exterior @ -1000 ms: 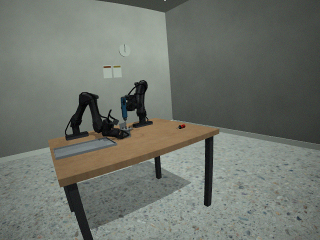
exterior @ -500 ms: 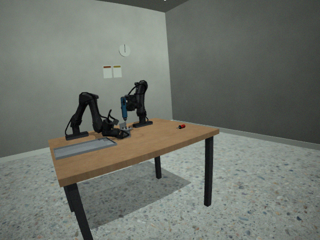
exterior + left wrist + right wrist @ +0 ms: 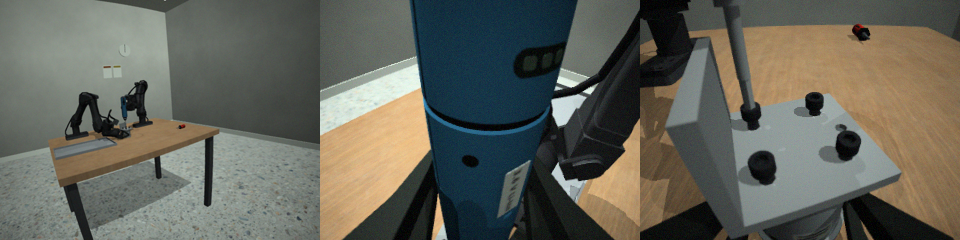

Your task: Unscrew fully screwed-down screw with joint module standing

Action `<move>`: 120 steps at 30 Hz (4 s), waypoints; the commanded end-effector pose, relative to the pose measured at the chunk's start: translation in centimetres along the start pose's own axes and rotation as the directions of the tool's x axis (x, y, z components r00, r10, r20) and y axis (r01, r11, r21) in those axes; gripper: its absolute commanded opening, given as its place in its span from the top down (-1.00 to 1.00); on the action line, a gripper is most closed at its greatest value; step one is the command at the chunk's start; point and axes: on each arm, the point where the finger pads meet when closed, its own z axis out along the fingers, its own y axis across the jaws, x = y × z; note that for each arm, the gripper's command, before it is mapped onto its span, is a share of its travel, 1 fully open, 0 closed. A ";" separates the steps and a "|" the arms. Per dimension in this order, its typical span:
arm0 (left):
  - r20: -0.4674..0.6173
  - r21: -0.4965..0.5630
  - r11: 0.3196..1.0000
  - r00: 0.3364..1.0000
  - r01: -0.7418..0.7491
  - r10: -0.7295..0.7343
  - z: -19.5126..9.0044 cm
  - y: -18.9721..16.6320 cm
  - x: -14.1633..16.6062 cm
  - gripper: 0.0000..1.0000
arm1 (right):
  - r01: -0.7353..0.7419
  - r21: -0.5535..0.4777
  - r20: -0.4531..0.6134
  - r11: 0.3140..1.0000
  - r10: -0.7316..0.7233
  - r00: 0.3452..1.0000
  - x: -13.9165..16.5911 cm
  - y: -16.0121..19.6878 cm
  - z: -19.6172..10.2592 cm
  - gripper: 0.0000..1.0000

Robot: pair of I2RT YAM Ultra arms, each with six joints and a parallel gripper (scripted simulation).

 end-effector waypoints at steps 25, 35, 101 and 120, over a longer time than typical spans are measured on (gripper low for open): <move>0.203 0.006 1.000 0.979 0.007 -0.008 0.4 -0.4 -6.6 0.17 | 0.021 0.005 0.021 1.000 -0.021 1.000 -1.4 -0.4 -0.5 -0.17; 0.210 0.006 1.000 0.978 0.006 -0.007 0.4 -0.3 -6.9 0.17 | 0.021 0.005 0.021 1.000 -0.021 1.000 -1.4 -0.4 -0.5 -0.17; 0.145 0.002 1.000 0.989 0.003 -0.003 0.5 0.4 -9.2 0.17 | 0.021 0.005 0.021 1.000 -0.021 1.000 -1.4 -0.4 -0.5 -0.17; 0.140 0.001 1.000 0.990 0.002 -0.002 0.5 0.5 -9.9 0.17 | 0.021 0.005 0.021 1.000 -0.021 1.000 -1.4 -0.4 -0.5 -0.17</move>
